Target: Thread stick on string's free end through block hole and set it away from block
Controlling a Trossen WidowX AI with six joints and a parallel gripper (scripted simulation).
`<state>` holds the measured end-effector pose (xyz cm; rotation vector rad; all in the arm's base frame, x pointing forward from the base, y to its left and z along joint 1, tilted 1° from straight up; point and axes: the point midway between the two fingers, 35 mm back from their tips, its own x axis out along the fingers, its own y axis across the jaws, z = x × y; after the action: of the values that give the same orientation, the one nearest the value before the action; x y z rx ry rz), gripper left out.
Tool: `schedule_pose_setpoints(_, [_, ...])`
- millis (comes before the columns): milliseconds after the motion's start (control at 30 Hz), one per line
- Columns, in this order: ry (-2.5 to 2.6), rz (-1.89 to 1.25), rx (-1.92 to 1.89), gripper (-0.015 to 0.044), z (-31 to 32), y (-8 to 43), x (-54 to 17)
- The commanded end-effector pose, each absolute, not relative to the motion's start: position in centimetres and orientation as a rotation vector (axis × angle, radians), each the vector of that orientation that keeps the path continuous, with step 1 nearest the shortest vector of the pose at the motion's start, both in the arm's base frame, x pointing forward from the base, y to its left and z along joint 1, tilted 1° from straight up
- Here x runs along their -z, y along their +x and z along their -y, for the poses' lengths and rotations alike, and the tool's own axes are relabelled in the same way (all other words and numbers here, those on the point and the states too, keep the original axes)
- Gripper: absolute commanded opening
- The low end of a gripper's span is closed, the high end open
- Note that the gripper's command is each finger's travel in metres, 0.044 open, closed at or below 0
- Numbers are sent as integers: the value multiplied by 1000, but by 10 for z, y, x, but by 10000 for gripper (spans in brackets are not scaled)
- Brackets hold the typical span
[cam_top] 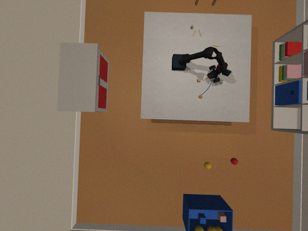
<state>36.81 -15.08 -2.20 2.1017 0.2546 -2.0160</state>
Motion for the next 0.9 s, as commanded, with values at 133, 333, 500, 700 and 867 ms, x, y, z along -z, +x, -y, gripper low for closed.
schedule_pose_setpoints(133, [2099, -257, 2016, 0, 154, 358, 22])
schedule_pose_setpoints(333, [2098, -257, 2017, 0, 157, 350, 23])
schedule_pose_setpoints(500, [2098, -257, 2017, 0, 159, 344, 23])
schedule_pose_setpoints(700, [2097, -256, 2018, 0, 161, 336, 23])
schedule_pose_setpoints(867, [2096, -256, 2018, 0, 163, 330, 23])
